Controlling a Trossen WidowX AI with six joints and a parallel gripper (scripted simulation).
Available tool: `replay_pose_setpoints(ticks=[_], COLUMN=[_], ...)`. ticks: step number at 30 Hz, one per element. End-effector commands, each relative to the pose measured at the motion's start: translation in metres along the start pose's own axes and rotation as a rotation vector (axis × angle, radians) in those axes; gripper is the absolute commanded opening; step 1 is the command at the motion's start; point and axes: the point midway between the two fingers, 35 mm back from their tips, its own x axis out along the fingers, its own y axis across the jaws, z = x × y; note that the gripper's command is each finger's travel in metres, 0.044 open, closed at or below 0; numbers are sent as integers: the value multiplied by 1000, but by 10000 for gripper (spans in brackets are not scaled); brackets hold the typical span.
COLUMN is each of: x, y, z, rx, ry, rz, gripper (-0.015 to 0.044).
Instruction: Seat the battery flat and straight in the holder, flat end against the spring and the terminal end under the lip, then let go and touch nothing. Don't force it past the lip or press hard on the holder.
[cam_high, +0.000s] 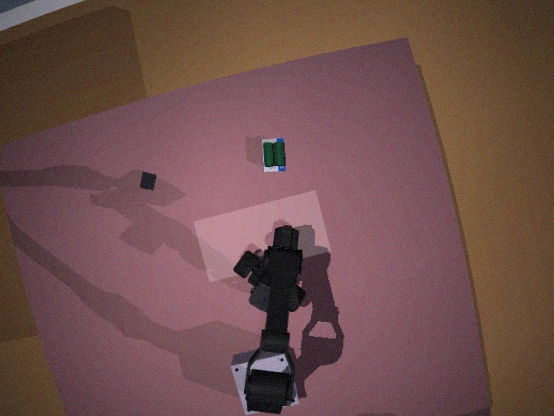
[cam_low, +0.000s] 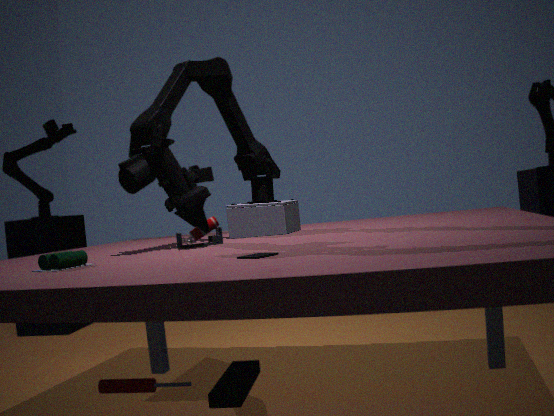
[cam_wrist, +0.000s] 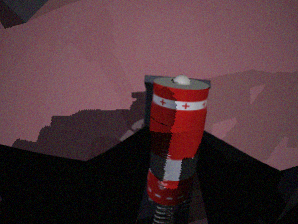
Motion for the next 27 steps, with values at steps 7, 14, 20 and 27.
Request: replay_pose_setpoints(ticks=[7,14,20,27], x=[3,1,-1,-4], y=[0,0,0,0], z=[-4,-11,-15,-20], rx=[-2,-2,-2,-2], ry=[-42,-37,-35,-36], rz=[0,1,1,0], gripper=[87,87,87,87])
